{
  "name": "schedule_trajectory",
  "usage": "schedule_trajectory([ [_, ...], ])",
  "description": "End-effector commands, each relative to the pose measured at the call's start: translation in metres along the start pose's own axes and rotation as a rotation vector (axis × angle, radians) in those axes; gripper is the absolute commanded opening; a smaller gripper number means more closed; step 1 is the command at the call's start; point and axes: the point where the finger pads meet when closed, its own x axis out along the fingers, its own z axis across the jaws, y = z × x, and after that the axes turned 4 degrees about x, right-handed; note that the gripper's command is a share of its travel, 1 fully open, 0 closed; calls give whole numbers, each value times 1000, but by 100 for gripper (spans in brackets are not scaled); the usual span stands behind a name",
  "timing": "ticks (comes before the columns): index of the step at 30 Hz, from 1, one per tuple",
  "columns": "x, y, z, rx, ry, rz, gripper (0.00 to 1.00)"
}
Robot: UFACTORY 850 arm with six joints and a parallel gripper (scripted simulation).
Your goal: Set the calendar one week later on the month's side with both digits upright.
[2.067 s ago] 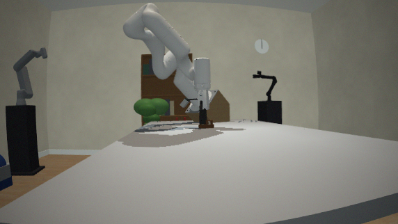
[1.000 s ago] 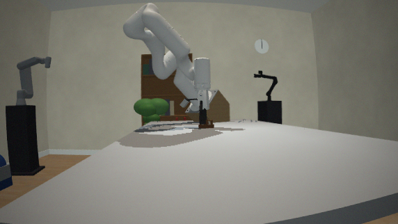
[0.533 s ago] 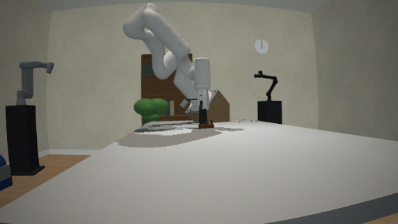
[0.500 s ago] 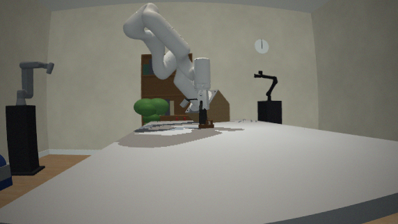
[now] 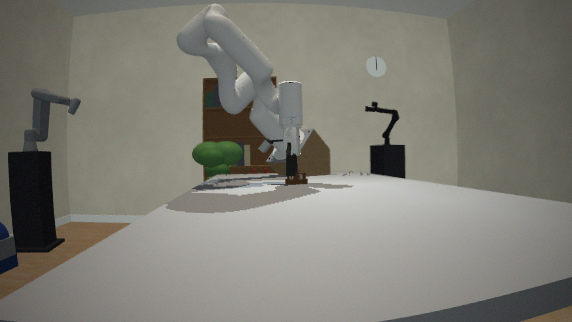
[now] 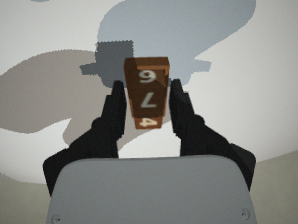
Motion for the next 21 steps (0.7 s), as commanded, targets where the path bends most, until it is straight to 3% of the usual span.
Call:
schedule_trajectory([
  [1,-8,0,0,0,0,0,47],
  [13,-68,0,0,0,0,0,47],
  [21,-82,0,0,0,0,0,47],
])
